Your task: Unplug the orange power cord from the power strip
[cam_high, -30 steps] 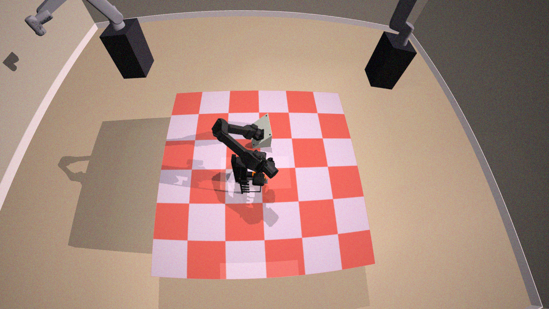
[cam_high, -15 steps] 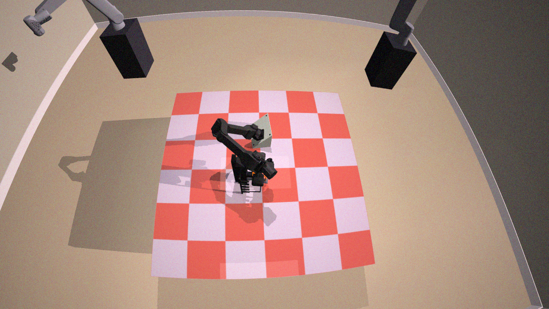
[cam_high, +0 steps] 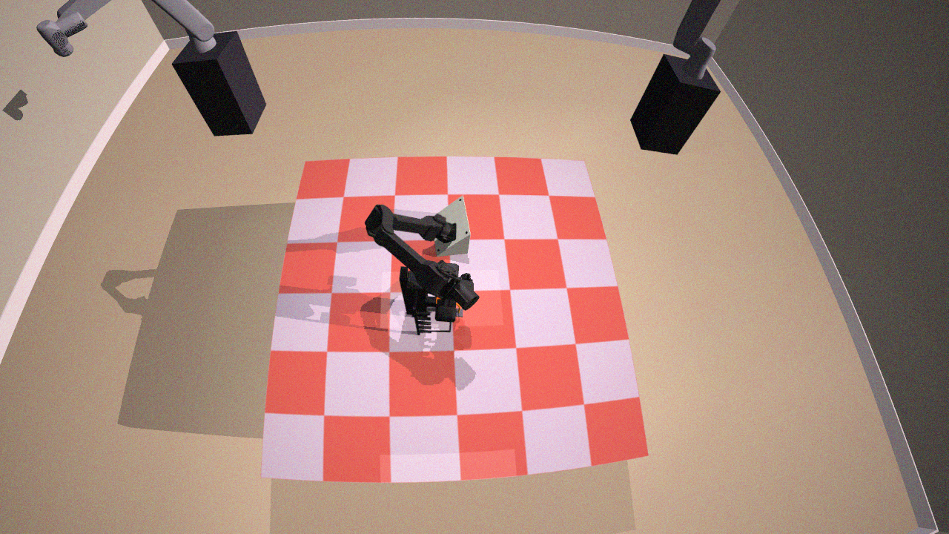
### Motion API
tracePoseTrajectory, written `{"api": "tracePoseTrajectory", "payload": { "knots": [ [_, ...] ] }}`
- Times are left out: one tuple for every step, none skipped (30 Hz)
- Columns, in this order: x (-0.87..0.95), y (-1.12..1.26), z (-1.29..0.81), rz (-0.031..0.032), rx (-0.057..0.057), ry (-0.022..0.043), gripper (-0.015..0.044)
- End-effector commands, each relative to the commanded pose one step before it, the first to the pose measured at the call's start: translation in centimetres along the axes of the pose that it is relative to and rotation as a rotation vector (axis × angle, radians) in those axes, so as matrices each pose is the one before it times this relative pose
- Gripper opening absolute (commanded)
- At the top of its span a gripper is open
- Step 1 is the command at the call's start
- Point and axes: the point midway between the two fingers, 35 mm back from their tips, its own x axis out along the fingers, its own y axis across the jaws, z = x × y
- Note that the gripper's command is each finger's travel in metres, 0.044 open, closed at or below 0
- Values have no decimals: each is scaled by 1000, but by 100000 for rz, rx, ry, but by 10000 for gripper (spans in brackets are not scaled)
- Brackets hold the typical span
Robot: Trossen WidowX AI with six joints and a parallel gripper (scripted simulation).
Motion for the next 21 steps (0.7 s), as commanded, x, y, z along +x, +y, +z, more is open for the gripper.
{"api": "tracePoseTrajectory", "payload": {
  "knots": [
    [-23, -34, 63, -16, 172, 11, 0],
    [-4, -9, 77, -2, -7, -7, 0],
    [-5, -12, 103, -3, -9, -9, 0],
    [-6, -15, 129, -3, -11, -11, 0],
    [-6, -16, 148, -4, -13, -12, 0],
    [-6, -16, 156, -4, -14, -13, 0],
    [-6, -15, 157, -4, -14, -12, 0],
    [-6, -15, 158, -4, -13, -11, 0],
    [-6, -14, 158, -4, -13, -11, 0],
    [-6, -13, 158, -4, -13, -10, 0],
    [-6, -12, 158, -4, -13, -10, 0],
    [-6, -11, 159, -4, -13, -9, 0],
    [-7, -10, 159, -4, -13, -9, 0],
    [-7, -9, 159, -4, -13, -8, 0],
    [-8, -8, 159, -4, -13, -8, 0],
    [-8, -7, 159, -4, -13, -8, 0],
    [-9, -6, 160, -4, -12, -7, 0],
    [-11, -5, 160, -4, -12, -7, 0],
    [-12, -4, 160, -4, -12, -7, 0],
    [-13, -3, 160, -4, -12, -6, 0],
    [-15, -2, 161, -4, -12, -6, 0]
  ]
}}
